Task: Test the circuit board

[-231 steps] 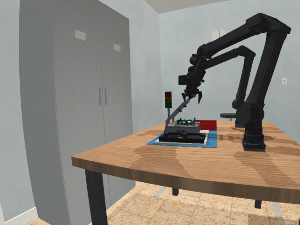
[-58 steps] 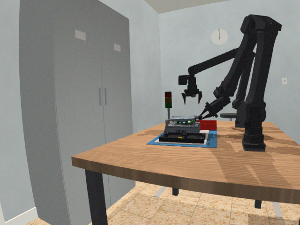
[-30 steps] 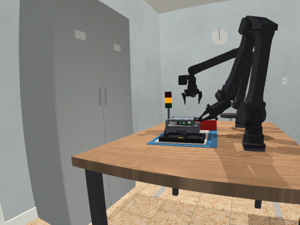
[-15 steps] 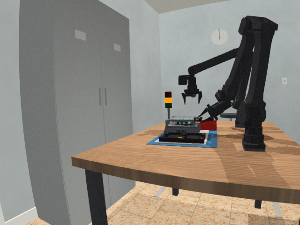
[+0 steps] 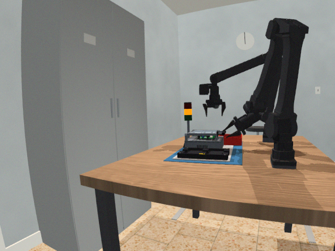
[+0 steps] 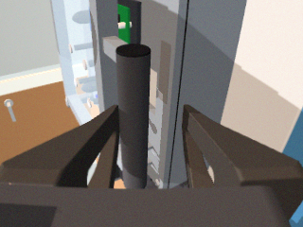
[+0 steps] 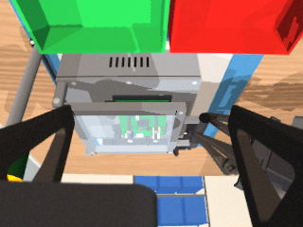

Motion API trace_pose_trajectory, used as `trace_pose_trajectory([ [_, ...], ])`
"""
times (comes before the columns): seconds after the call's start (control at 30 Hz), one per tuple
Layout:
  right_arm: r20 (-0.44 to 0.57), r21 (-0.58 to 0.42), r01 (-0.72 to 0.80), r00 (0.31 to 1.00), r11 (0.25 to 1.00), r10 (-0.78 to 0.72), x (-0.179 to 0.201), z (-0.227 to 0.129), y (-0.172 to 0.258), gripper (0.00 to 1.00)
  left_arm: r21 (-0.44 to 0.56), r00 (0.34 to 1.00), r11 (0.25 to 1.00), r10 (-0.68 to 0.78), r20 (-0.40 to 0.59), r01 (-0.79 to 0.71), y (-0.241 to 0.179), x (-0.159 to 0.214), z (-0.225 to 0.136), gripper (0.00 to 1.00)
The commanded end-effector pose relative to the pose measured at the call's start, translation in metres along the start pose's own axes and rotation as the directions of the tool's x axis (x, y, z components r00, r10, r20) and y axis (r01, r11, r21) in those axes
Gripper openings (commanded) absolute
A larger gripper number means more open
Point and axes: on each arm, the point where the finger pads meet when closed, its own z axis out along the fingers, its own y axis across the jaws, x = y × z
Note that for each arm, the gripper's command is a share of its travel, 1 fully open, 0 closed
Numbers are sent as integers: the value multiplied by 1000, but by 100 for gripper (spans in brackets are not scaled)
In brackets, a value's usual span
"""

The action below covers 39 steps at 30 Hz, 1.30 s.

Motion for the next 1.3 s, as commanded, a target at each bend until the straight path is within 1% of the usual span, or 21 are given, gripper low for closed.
trace_pose_trajectory([
  [0.0,-5,-32,0,1000,999,0,6,-12,10,100,-19,998,998,-56,34,57,19,-21,-15,38],
  [0.1,-5,-32,0,1000,999,0,6,-12,10,100,-18,998,998,-56,34,57,19,-20,-22,38],
  [0.17,-5,-32,0,1000,999,0,6,-12,10,100,-18,998,998,-58,35,58,25,-20,-26,61],
  [0.2,-5,-32,0,1000,999,0,6,-12,10,100,-18,998,998,-58,35,58,28,-20,-30,64],
  [0.27,-5,-32,0,1000,999,0,6,-12,10,100,-16,998,998,-58,36,59,36,-20,-44,64],
  [0.33,-5,-32,0,1000,999,0,6,-12,10,100,-16,998,998,-58,36,59,36,-20,-44,64],
  [0.37,-5,-32,0,1000,999,0,6,-12,10,100,-15,998,998,-58,36,59,37,-19,-51,64],
  [0.4,-5,-32,0,1000,999,0,6,-12,10,100,-7,999,999,-31,17,31,26,-7,-52,64],
  [0.47,-5,-32,0,1000,999,0,6,-12,10,100,3,1000,1000,6,-14,-6,14,1,-44,64],
  [0.53,-5,-32,0,1000,999,0,6,-12,10,100,9,1000,1000,13,-18,-13,10,3,-42,64],
  [0.6,-5,-32,0,1000,999,0,6,-12,10,100,9,1000,1000,15,-20,-15,9,4,-42,64],
  [0.67,-5,-32,0,1000,999,0,6,-12,10,100,5,1000,1000,-9,-12,9,17,-3,-44,64],
  [0.7,-5,-32,0,1000,999,0,6,-12,10,100,-4,999,999,-45,1,45,24,-5,-46,53],
  [0.73,-7,-52,8,1000,999,-9,11,-21,18,100,-5,998,998,-64,-8,64,27,-2,-43,41],
  [0.77,-7,-32,-2,1000,1000,2,9,-16,20,100,-5,995,995,-101,-5,101,31,-2,-41,30],
  [0.83,-12,-33,-6,1000,999,6,9,-20,28,100,-4,992,992,-128,-13,128,41,0,-36,7],
  [0.9,-12,-33,-6,1000,999,6,9,-20,28,100,-4,992,992,-128,-13,128,41,0,-36,7],
  [0.93,-14,-33,-7,1000,999,7,9,-22,33,100,2,988,988,-155,-25,155,45,2,-33,0],
  [1.03,-27,-34,-8,1000,999,7,15,-28,52,100,36,965,965,-256,-60,258,54,5,-24,0],
  [1.1,-40,-34,-9,999,999,7,20,-35,71,100,76,922,920,-379,-85,385,63,7,-19,0],
  [1.27,-59,-34,-7,998,999,5,29,-44,99,100,143,816,806,-552,-171,575,65,14,-11,0],
])
